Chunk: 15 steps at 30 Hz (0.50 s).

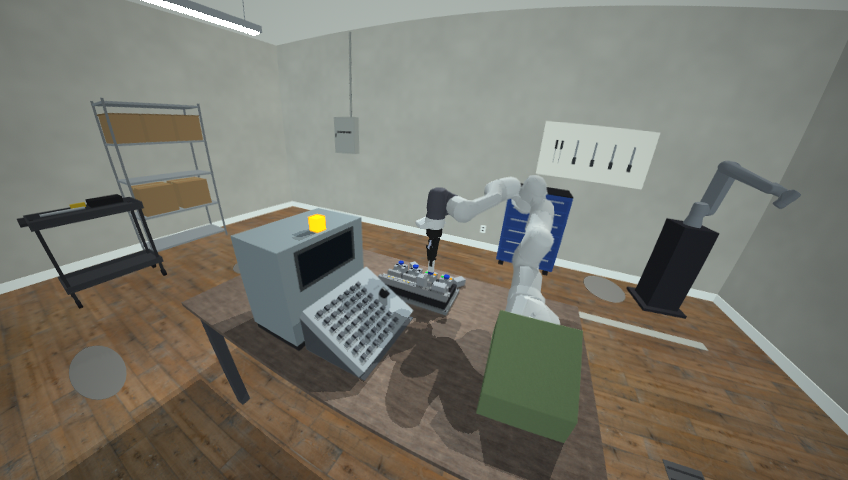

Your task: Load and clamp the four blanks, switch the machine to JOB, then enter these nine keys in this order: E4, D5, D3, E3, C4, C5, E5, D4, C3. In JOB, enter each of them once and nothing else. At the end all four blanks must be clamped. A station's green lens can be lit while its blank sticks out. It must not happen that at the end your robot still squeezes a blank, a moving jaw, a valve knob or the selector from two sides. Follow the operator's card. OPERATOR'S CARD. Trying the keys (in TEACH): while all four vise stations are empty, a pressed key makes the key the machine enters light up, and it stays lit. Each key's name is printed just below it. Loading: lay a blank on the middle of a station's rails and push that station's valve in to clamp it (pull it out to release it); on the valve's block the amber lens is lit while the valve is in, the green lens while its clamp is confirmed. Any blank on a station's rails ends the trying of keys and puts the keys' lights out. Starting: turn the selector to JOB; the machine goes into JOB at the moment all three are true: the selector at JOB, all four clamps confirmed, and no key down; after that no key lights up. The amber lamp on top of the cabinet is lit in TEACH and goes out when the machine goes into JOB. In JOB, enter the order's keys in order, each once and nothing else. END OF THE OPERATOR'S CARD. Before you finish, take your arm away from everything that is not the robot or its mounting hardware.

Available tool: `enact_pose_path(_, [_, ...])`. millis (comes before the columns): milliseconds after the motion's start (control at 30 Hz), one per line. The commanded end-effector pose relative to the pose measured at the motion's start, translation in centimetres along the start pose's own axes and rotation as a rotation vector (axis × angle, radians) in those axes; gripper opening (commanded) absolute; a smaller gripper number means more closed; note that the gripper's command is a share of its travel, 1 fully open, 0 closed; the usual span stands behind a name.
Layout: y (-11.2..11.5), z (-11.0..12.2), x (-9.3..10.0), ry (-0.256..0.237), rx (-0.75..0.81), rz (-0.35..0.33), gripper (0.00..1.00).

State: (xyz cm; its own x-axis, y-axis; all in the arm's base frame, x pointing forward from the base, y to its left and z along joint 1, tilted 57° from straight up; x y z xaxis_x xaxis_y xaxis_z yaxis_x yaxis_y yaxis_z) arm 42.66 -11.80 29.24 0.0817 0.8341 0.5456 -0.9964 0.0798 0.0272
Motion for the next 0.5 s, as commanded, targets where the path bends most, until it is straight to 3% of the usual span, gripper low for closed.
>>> enact_pose_path(0, [-0.01, -0.08, 0.39, 0.0, -0.001, -0.002, 0.0])
enact_pose_path(467, [-0.01, -0.08, 0.95, 0.0, -0.001, -0.002, 0.0])
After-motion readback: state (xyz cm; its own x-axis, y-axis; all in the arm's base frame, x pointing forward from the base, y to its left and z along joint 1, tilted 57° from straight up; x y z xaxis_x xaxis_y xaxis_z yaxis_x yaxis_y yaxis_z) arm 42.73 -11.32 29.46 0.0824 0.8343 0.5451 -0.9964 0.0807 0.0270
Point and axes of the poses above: the point where the finger pads meet when closed, its own x axis back along the fingers, its own z axis across the jaws, y = z × x, the point moved 10 cm from there along x, back along the fingers, and after that the axes turned 4 degrees about x, right-handed, at the moved point
